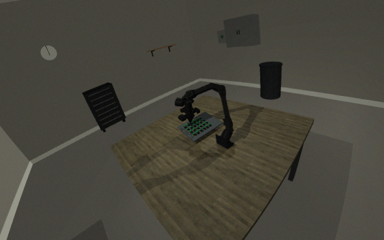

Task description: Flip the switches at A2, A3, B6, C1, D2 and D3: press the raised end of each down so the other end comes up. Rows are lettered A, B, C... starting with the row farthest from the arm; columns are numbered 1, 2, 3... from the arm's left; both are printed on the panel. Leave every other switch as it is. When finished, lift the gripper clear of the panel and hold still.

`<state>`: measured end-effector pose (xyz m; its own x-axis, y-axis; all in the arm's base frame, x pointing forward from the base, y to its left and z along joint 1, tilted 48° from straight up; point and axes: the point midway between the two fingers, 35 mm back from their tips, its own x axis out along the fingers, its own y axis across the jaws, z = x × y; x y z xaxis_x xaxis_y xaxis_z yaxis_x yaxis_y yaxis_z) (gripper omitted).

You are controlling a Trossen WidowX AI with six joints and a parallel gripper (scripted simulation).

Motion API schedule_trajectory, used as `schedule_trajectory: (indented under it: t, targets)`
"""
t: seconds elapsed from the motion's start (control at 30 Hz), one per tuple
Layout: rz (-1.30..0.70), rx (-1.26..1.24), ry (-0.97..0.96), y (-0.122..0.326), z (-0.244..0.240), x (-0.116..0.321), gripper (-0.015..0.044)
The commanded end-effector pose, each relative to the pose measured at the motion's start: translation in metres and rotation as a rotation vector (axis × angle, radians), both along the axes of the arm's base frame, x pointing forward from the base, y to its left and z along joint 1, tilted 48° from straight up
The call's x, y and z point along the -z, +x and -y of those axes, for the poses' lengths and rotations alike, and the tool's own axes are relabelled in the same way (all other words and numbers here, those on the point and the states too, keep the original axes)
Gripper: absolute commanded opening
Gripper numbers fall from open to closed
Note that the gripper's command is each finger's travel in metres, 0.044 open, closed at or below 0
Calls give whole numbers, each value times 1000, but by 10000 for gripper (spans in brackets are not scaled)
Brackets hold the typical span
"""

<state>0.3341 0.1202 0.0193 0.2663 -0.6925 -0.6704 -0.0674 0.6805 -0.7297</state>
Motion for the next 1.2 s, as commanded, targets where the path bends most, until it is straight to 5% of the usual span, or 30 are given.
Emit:
schedule_trajectory:
  t: [0.0,0.57,0.9,1.17]
  targets:
    - [-9,-3,-9,-1,3,2,0]
    - [7,-22,-6,-21,-43,-41,0]
    - [3,-22,-11,-64,32,-102,0]
    - [12,-32,-9,-64,50,-93,0]
